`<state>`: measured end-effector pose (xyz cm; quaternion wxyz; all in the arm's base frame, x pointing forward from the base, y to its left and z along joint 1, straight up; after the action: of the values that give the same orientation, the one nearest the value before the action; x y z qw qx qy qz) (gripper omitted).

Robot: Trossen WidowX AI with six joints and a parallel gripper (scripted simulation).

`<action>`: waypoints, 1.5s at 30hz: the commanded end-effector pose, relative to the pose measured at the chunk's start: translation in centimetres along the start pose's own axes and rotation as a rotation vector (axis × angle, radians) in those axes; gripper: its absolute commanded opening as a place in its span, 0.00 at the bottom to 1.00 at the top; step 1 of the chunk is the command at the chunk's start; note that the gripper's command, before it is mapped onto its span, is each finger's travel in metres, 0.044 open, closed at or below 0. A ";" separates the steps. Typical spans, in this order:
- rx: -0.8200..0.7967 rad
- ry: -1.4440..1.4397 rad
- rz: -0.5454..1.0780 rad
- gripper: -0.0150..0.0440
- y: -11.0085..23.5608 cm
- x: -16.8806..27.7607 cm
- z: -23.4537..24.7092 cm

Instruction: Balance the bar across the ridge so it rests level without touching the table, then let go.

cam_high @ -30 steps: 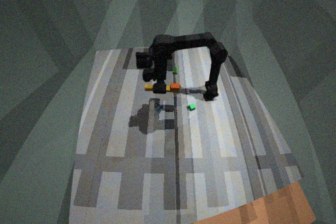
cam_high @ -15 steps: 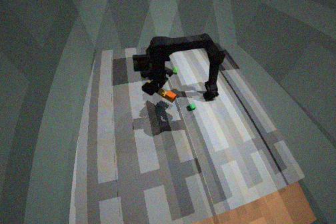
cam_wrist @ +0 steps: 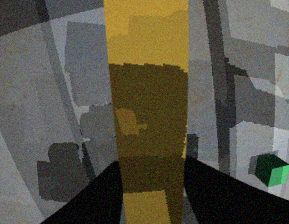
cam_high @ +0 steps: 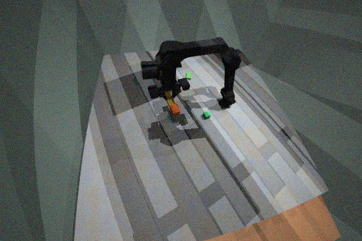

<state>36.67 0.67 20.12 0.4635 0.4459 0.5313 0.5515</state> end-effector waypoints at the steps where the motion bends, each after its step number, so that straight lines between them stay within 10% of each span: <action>1: 0.000 -0.165 -0.005 0.25 0.0 0.2 0.2; 45: 0.001 -1.062 -0.004 0.25 -4.5 2.4 -2.1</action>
<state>34.57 2.52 15.36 0.6645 0.6629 0.2348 0.2526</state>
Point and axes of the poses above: the point midway between the two fingers, 35 mm back from their tips, its own y axis back along the fingers, its own z axis across the jaws, x = y × z, the point moved 3 cm from there along y, back along the fingers, and after that the axes turned 1 degree about -y, right-handed, at the moved point
